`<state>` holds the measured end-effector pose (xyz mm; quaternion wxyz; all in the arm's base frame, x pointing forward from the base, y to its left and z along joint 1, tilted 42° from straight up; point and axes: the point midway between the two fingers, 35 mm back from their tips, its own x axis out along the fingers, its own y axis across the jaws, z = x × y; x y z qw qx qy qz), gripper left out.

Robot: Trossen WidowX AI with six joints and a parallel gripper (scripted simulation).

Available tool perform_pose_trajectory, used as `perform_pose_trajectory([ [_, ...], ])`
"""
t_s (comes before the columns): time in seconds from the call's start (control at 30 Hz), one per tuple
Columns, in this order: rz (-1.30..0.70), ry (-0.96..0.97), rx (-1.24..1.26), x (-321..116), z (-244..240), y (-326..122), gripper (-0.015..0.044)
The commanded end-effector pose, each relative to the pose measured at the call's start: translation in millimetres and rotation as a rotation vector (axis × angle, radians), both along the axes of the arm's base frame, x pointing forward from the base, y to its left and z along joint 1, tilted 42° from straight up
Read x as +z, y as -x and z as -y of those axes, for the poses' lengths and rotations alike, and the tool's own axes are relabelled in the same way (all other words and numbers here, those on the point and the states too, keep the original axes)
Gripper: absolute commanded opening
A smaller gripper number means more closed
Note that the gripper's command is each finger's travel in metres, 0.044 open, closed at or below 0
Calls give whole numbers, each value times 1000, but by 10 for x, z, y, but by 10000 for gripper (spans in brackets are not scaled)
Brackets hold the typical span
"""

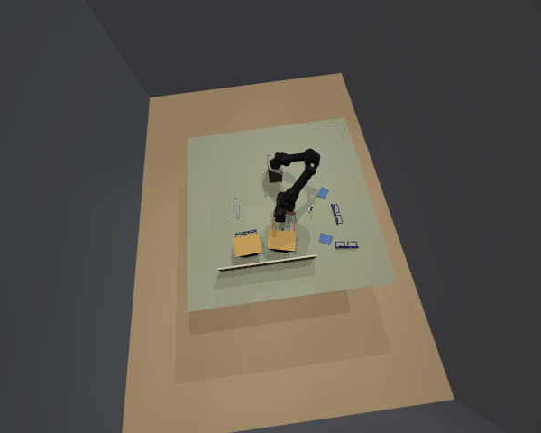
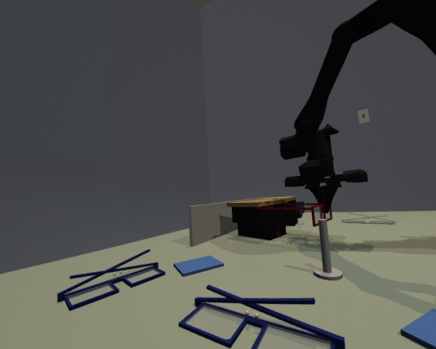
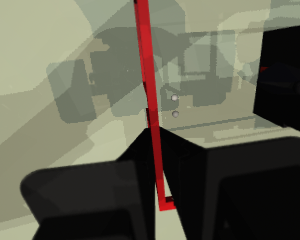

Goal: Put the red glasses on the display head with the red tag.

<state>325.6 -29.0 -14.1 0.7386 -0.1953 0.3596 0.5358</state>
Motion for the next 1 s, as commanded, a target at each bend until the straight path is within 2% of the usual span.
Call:
perform_pose_trajectory([
  [0.0,-10,-7,-2,-29,11,-48,0],
  [0.97,-7,-7,-2,-73,144,-425,0],
])
